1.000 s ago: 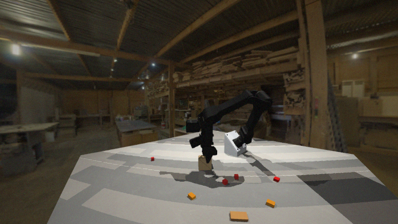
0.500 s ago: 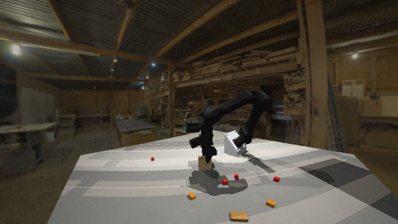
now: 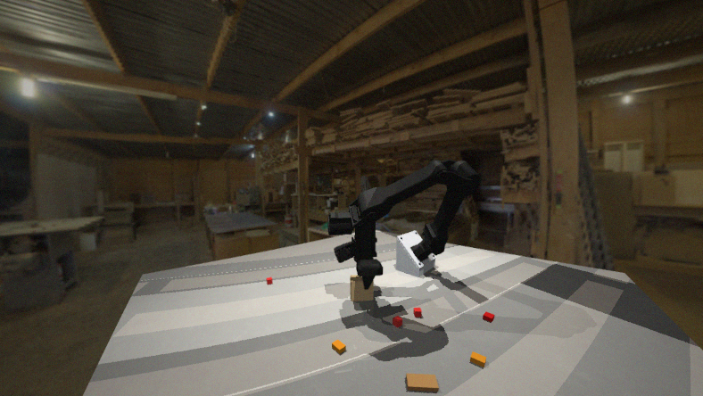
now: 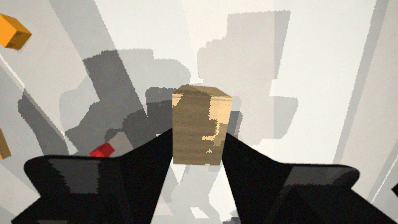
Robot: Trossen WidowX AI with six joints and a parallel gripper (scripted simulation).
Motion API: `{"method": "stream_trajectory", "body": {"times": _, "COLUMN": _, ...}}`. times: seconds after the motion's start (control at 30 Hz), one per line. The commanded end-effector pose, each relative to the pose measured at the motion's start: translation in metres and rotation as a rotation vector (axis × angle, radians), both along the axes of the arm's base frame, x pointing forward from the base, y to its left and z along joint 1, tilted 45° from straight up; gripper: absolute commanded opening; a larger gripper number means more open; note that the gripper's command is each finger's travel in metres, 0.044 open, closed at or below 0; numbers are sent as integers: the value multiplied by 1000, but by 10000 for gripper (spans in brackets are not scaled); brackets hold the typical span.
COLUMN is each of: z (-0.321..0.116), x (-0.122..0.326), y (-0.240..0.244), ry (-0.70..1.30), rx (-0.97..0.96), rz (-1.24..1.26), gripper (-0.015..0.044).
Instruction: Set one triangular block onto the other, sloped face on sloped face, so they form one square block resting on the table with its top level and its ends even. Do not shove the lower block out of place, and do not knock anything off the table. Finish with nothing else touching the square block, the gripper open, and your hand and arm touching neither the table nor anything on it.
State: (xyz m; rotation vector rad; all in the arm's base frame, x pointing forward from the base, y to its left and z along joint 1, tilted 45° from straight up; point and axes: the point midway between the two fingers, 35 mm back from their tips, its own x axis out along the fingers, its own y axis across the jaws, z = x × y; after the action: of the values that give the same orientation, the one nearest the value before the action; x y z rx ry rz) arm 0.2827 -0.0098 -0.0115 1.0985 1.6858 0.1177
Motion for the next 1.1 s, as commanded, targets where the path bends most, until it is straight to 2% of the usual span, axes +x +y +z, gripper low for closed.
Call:
{"method": "stream_trajectory", "body": {"times": 0.0, "z": 0, "x": 0, "y": 0, "ry": 3, "rx": 3, "rz": -6, "gripper": 0}}
{"method": "stream_trajectory", "body": {"times": 0.03, "z": 0, "x": 0, "y": 0, "ry": 3, "rx": 3, "rz": -7, "gripper": 0}}
{"method": "stream_trajectory", "body": {"times": 0.6, "z": 0, "x": 0, "y": 0, "ry": 0, "rx": 0, "rz": 0, "gripper": 440}}
{"method": "stream_trajectory", "body": {"times": 0.87, "z": 2, "x": 1, "y": -2, "ry": 0, "rx": -1, "rz": 0, "gripper": 440}}
{"method": "stream_trajectory", "body": {"times": 1.07, "z": 51, "x": 5, "y": -55, "ry": 1, "rx": -7, "rz": -1, "gripper": 440}}
